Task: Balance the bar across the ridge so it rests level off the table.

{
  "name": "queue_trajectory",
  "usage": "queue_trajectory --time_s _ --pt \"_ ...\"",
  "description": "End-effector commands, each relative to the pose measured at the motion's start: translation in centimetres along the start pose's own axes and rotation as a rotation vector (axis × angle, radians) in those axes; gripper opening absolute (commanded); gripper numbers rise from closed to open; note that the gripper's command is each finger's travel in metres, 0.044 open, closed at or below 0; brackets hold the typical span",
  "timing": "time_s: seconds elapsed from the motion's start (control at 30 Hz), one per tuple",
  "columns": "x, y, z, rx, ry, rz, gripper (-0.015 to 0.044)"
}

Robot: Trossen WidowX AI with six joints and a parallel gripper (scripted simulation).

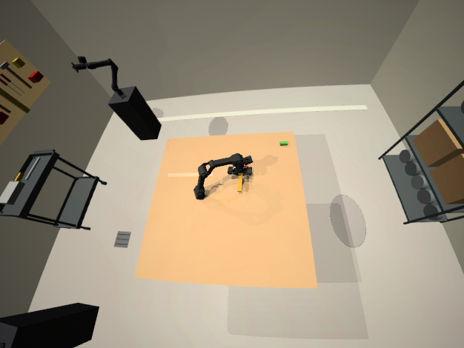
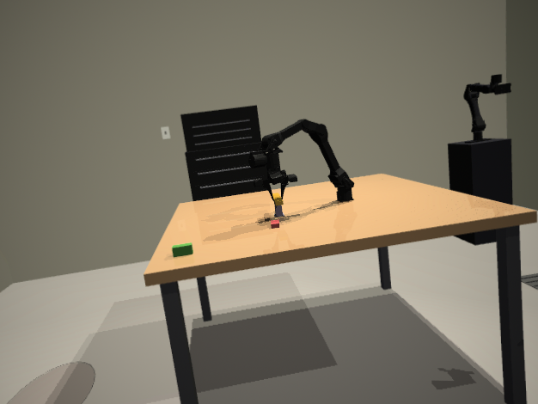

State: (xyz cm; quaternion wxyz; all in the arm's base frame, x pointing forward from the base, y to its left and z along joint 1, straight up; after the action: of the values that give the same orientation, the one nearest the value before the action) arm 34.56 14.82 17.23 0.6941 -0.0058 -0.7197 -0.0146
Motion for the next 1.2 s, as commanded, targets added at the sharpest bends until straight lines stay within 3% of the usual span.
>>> queue_trajectory --time_s 0.0,0.33,0.67,0.8,1.03,1.17 --pt "0.0 0.0 0.0 0.000 0.000 0.000 0.0185" --pt "0.0 0.0 0.0 0.000 0.000 0.000 0.0185" --pt "0.0 0.0 0.0 0.000 0.000 0.000 0.0440" --pt "0.8 0.0 -0.1 0.000 -0.006 -0.003 0.0440" --pt "9.2 -0.2 0.4 0.000 -0.062 -0.029 0.0440" --pt "9.9 -0.3 0.6 0.000 -0.067 -0.031 0.0440"
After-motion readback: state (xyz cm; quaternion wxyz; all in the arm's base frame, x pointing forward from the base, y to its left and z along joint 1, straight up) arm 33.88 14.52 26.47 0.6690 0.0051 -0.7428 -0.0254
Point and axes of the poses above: the point midway between the two fingers, 35 mm back from their tips, its own x axis back along the fingers, its own z axis across the jaws, y = z × x, the point moved 5 cm from there along x, back along the fingers, and after that the axes turned 2 degrees about x, right-handed, at the moved point
